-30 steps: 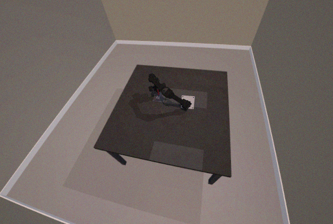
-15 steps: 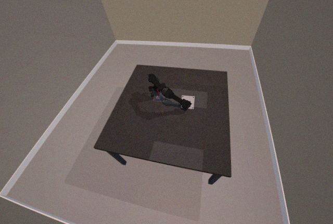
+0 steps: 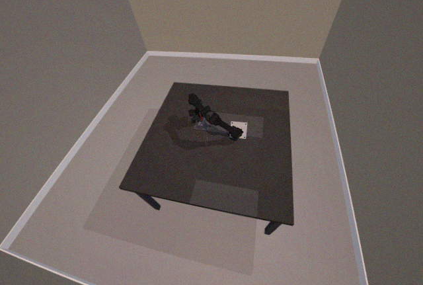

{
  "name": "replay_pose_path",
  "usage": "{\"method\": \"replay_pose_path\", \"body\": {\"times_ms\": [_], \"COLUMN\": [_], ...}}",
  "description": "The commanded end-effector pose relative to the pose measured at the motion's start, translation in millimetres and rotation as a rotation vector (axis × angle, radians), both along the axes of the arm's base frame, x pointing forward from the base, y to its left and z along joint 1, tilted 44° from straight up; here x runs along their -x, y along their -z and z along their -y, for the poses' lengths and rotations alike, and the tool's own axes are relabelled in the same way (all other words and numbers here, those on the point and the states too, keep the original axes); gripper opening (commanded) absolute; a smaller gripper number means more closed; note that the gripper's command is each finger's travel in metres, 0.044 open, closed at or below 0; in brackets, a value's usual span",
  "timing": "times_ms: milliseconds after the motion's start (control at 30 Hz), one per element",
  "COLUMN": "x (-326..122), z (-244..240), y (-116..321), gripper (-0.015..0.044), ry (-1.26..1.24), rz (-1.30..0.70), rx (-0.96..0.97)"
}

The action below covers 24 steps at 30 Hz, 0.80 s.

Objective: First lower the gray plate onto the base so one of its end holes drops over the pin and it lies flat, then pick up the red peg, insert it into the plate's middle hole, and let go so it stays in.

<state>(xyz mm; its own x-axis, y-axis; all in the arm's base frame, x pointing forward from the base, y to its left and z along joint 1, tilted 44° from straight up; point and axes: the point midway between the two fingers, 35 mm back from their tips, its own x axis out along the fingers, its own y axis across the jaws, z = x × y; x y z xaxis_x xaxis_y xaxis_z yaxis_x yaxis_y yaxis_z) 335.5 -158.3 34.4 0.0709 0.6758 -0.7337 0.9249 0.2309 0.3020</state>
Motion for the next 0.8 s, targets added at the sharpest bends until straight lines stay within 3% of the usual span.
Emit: {"method": "replay_pose_path", "body": {"times_ms": [0,767], "x": [0,-1], "z": [1,-10], "y": [0,10], "gripper": [0.0,0.0], "ry": [-0.002,-0.002], "rz": [0.001,0.001], "rx": [0.002,0.001]}}
